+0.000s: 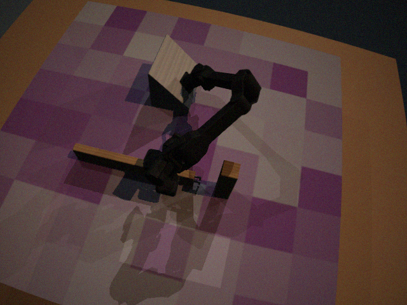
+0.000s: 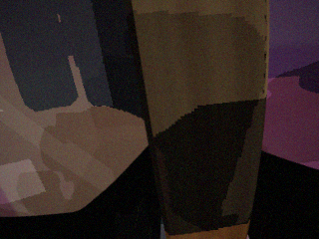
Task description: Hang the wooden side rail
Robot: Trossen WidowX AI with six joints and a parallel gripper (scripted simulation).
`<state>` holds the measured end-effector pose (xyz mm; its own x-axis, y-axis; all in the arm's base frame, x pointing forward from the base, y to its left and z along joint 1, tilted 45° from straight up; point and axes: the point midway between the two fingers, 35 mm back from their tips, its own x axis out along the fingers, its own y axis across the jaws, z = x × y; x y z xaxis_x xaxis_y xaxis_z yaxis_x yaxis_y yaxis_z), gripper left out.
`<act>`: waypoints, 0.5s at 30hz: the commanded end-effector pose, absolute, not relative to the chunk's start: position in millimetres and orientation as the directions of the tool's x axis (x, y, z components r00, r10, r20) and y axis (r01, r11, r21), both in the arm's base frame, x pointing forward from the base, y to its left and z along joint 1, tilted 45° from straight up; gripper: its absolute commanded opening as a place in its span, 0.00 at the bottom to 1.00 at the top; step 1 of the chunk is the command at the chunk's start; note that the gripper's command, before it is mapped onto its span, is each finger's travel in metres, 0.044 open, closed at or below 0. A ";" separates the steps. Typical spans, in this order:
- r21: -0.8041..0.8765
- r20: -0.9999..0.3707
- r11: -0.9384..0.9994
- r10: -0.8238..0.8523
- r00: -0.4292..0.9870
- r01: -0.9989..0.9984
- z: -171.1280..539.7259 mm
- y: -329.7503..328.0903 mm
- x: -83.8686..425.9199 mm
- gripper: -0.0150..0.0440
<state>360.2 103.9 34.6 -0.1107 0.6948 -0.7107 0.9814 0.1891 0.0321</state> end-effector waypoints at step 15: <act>0.041 -0.710 0.192 0.696 -0.106 0.981 37.8 100.7 361.0 0.25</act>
